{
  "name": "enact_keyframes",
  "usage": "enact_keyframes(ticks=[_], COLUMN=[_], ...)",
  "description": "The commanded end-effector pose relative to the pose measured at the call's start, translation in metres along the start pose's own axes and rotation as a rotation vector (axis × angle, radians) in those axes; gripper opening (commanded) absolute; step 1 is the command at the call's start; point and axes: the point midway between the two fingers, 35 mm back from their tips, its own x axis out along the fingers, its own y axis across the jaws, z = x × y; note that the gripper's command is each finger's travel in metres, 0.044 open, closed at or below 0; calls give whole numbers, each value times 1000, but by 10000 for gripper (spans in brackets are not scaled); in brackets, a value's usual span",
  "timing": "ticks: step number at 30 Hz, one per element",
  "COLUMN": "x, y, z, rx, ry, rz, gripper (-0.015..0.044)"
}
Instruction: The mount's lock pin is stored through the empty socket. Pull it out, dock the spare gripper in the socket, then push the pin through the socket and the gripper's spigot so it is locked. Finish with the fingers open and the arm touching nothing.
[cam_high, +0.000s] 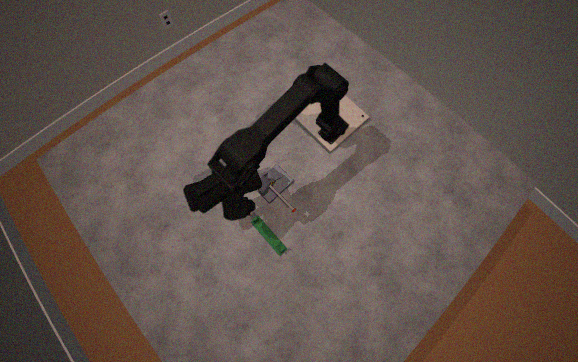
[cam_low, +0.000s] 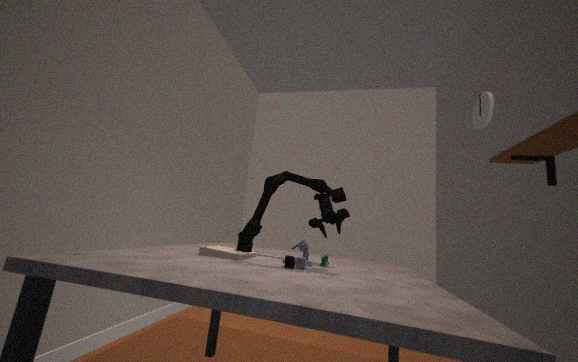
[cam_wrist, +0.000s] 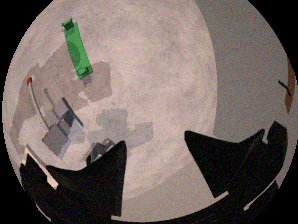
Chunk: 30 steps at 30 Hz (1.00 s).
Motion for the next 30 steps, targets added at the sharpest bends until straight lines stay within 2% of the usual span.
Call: enact_keyframes(ticks=[1,8,12,16,23,30], x=[-30,-89,-102,-96,-41,-34], y=[37,122,140,141,161,164], z=[28,64,67,69,86,88], rx=[-100,-299,-337,-337,-338,-338], ry=[-94,-252,-279,-278,-277,-277], rz=[90,307,353,353,356,357], gripper=[300,300,300,300,300,300])
